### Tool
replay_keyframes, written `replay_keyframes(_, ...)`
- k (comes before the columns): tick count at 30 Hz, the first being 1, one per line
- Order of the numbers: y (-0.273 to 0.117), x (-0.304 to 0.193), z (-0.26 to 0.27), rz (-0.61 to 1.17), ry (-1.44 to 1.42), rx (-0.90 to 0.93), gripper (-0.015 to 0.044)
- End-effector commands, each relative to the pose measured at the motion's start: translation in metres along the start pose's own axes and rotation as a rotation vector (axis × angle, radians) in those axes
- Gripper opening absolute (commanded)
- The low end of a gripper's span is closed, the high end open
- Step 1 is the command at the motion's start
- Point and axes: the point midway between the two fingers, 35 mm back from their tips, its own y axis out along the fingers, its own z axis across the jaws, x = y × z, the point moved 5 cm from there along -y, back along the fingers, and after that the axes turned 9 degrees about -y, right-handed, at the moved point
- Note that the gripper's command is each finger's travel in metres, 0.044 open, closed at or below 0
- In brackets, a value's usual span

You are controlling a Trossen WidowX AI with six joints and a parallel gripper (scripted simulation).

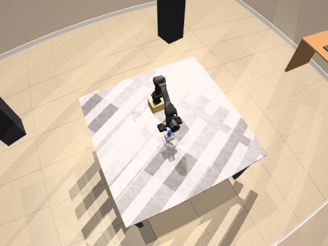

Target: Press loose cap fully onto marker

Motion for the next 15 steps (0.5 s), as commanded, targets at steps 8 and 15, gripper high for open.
replay_keyframes(8, 0.0007, 0.0002, 0.0005, 0.000, -0.009, -0.002, 0.0000)
replay_keyframes(15, 0.0007, 0.0002, 0.0005, 0.000, -0.009, -0.002, 0.0000)
